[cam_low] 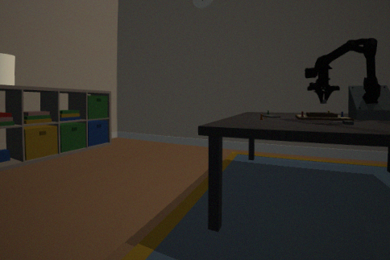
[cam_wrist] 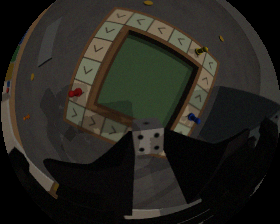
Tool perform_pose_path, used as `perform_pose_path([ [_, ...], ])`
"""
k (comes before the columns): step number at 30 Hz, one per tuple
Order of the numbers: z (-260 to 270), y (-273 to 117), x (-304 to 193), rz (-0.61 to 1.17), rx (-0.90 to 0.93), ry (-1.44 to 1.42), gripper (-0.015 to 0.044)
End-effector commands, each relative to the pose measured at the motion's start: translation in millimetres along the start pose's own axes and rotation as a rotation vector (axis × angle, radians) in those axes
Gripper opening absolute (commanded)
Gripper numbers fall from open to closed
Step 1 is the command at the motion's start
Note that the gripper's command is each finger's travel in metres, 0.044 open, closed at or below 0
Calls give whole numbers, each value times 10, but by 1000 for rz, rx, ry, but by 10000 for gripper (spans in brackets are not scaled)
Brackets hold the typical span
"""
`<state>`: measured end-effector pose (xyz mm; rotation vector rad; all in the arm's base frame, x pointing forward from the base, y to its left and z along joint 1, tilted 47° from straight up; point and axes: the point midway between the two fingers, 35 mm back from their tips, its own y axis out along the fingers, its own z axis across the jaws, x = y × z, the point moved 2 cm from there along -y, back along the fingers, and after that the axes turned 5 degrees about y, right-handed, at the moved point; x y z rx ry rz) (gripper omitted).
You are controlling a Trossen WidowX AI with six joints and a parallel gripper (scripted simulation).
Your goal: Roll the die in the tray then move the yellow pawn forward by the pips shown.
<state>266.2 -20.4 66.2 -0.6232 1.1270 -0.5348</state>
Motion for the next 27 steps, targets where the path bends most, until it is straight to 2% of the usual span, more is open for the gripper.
perform_pose_path([
  [1, -31, 32, 145, -3, 0, 137, 0],
  [11, -148, 131, 473, 3, 2, 475, 0],
  [17, -159, 142, 493, -1, -1, 498, 0],
  [27, -210, 258, 430, -277, -152, 499, 0],
])
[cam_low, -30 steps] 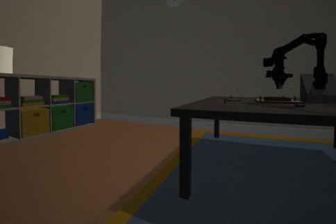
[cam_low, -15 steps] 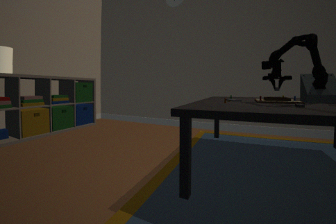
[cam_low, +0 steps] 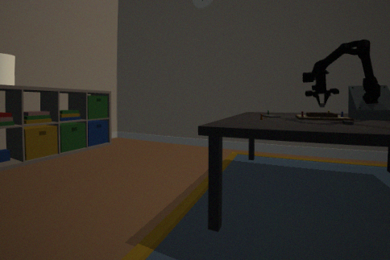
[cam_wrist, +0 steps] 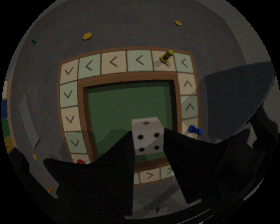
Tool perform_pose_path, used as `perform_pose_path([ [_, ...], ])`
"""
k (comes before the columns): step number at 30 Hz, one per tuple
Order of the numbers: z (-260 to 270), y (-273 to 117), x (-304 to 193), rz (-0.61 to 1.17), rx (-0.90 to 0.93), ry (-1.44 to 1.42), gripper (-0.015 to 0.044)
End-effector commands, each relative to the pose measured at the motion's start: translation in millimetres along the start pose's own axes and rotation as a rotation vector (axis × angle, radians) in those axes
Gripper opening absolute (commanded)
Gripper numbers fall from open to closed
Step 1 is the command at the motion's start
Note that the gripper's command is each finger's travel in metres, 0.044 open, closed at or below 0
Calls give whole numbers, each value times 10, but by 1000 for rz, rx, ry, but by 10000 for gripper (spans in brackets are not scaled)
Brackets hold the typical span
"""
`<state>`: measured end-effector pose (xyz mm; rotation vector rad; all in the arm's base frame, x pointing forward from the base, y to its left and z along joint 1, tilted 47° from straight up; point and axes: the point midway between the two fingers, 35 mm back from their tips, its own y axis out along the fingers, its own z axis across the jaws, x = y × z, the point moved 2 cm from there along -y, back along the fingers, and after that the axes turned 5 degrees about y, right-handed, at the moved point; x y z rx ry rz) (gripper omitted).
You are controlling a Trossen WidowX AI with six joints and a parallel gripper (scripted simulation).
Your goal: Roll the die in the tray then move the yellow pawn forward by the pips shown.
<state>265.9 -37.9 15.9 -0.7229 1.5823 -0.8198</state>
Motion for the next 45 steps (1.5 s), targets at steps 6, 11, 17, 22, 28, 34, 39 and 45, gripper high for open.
perform_pose_path([
  [6, -48, 73, -35, -289, -8, 15, 0],
  [11, -55, 89, -61, -446, 33, 24, 0],
  [17, -63, 102, -102, -614, 120, 34, 0],
  [22, -41, 8, -147, -632, 132, 36, 0],
  [28, 10, -337, -302, -632, 133, 35, 0],
  [34, -16, -318, -293, -632, 133, 35, 0],
  [39, -5, -327, -300, -632, 133, 35, 0],
  [45, -10, -311, -296, -628, 133, 39, 0],
])
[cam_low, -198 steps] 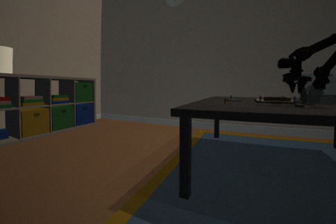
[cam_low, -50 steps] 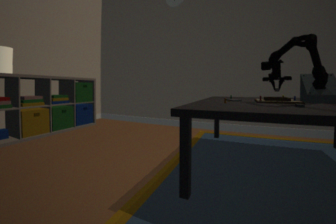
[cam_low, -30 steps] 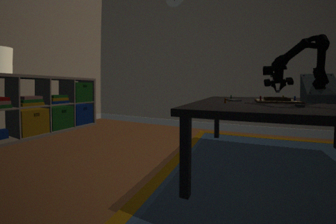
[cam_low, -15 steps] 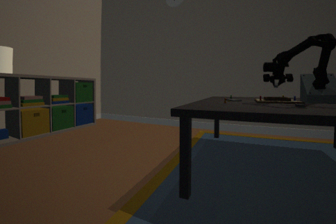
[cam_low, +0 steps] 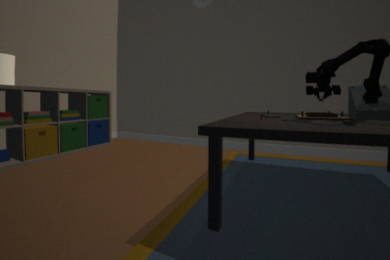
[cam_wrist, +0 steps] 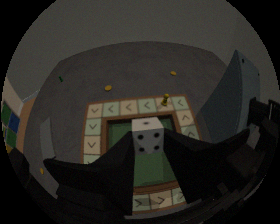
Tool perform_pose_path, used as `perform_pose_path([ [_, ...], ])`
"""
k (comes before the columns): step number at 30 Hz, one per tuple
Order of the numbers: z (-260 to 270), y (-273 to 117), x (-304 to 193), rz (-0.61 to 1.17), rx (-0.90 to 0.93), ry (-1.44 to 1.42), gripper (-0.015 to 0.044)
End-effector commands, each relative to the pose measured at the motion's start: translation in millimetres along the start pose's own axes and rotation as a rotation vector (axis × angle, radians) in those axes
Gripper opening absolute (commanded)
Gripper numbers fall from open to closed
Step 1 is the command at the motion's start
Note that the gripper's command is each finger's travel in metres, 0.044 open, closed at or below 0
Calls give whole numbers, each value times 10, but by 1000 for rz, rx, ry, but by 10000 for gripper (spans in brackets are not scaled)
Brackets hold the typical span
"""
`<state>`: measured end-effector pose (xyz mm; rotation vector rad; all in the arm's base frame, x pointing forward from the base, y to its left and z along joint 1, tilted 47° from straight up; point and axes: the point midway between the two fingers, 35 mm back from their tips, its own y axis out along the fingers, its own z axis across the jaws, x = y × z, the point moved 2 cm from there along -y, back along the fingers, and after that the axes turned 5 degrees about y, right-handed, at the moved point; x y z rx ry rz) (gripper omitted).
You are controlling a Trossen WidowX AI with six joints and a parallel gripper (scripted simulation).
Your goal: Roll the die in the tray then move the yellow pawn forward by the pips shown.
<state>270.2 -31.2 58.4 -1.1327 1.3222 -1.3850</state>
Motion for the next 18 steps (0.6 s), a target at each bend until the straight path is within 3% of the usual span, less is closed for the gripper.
perform_pose_path([
  [1, -2, 2, 0, 0, -1, 0, 0],
  [3, -2, 2, 0, 0, -1, 0, 0],
  [12, 1, -13, 17, 0, 0, 0, 236],
  [18, 29, -264, 301, -6, 0, -3, 394],
])
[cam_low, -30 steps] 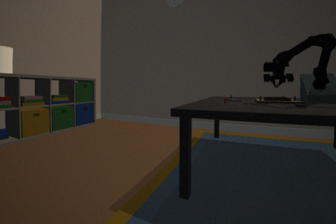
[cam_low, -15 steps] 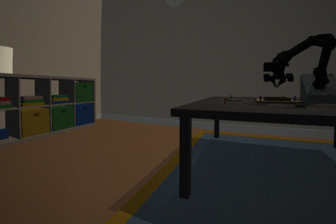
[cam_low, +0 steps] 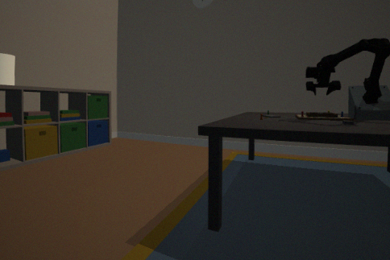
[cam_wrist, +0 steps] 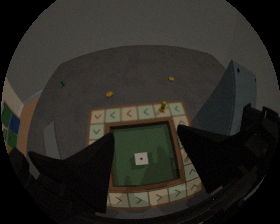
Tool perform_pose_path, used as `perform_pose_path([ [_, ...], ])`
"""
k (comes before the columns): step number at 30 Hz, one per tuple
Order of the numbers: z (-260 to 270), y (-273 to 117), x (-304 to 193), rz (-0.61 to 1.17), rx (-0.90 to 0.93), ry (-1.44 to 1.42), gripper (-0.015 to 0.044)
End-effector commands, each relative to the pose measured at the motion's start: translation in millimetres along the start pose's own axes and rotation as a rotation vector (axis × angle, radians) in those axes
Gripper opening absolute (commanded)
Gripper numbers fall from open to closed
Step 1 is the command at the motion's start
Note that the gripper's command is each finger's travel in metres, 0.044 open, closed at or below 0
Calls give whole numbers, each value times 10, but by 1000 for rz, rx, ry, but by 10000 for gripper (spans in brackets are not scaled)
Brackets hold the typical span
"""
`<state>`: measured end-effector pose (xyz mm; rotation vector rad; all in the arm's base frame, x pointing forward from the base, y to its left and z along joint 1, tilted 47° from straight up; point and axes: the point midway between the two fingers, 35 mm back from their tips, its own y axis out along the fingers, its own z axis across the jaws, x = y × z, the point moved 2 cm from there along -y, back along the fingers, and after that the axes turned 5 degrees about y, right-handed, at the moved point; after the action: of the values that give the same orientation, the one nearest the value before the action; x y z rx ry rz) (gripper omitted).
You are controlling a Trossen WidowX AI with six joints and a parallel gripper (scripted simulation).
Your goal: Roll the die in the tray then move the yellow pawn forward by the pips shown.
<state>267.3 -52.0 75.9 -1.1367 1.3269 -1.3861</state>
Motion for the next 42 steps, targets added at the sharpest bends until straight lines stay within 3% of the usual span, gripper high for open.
perform_pose_path([
  [1, 14, -96, 85, -3, 5, -6, 420],
  [4, 4, -22, 74, 60, -27, -19, 440],
  [8, -32, 301, 22, 465, -128, -51, 440],
  [12, 11, 451, 39, 826, -77, -11, 440],
  [16, 15, 456, 43, 843, -71, -8, 440],
  [18, -32, 464, 45, 750, -111, -11, 440],
  [27, -214, 937, 359, 788, 127, -551, 204],
  [36, -566, 1449, 619, 766, 455, -1178, 200],
  [42, -605, 1496, 643, 760, 481, -1224, 200],
])
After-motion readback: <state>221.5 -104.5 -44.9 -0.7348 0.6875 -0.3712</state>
